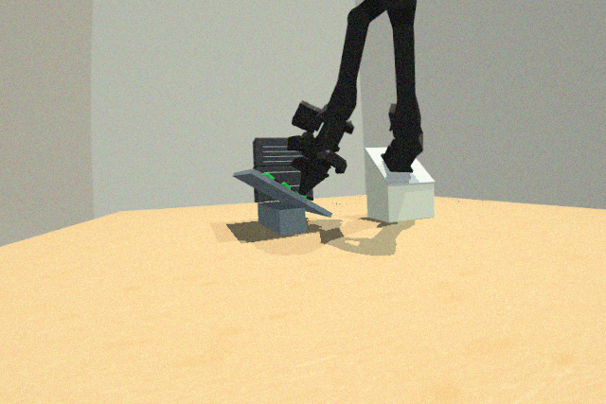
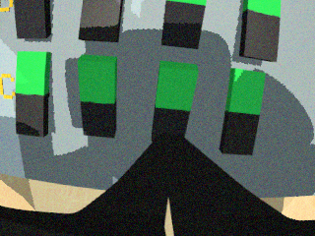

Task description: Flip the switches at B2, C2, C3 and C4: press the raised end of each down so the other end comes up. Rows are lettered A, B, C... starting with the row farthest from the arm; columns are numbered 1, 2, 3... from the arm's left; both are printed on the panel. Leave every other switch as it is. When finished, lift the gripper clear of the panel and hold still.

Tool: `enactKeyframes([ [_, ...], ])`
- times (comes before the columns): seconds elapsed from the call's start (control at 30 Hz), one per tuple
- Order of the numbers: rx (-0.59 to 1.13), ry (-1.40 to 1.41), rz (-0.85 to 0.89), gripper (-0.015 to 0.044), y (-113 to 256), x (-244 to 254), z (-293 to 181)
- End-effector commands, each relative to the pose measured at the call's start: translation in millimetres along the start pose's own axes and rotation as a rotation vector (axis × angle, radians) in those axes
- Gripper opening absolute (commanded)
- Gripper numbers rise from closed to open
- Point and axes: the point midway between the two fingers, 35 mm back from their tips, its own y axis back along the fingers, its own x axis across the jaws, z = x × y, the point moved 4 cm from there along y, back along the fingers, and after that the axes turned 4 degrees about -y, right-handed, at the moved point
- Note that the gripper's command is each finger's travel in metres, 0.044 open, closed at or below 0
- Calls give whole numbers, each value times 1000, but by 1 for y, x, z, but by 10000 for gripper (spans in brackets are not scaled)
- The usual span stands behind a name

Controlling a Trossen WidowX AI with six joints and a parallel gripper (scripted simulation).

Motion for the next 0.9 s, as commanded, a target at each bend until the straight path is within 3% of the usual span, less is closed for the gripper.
enactKeyframes([
  [0.0,0,7,-23,0,20,-6,4],
  [0.2,12,5,-10,0,59,0,5],
  [0.63,11,7,-12,0,58,-29,7],
  [0.87,-15,7,-7,0,24,-29,5],
])
